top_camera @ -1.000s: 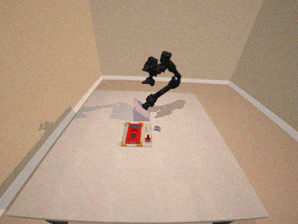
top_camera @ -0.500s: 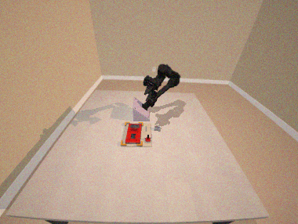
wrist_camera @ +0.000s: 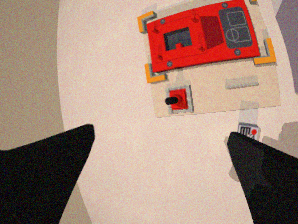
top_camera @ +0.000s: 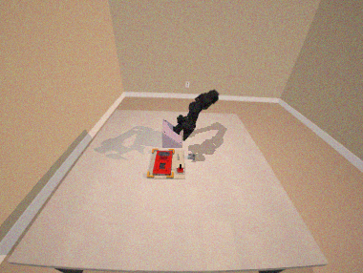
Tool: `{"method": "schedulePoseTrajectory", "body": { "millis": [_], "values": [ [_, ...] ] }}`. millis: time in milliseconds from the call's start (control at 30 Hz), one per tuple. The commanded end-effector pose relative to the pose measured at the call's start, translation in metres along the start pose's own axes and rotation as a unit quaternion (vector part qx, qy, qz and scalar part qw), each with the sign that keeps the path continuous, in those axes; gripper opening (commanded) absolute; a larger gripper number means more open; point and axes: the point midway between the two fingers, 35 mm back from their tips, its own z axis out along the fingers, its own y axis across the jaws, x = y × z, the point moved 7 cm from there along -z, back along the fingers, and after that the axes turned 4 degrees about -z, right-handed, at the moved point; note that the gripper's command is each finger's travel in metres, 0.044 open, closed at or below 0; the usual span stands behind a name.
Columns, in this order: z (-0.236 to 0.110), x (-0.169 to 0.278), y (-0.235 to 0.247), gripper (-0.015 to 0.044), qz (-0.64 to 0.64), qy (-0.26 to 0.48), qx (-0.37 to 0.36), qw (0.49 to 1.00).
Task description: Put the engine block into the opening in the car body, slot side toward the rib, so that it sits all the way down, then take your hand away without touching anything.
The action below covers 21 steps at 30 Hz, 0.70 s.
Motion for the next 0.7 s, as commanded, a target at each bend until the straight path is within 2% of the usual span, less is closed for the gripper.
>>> {"method": "schedulePoseTrajectory", "body": {
  "millis": [0, 400, 667],
  "values": [
    [0.021, 0.013, -0.016, 0.0440, -0.011, 0.034, 0.066, 0.997],
    [0.063, 0.046, -0.063, 0.0440, -0.033, 0.107, 0.235, 0.965],
    [0.072, 0.049, -0.069, 0.0440, -0.034, 0.110, 0.244, 0.963]
  ]
}}
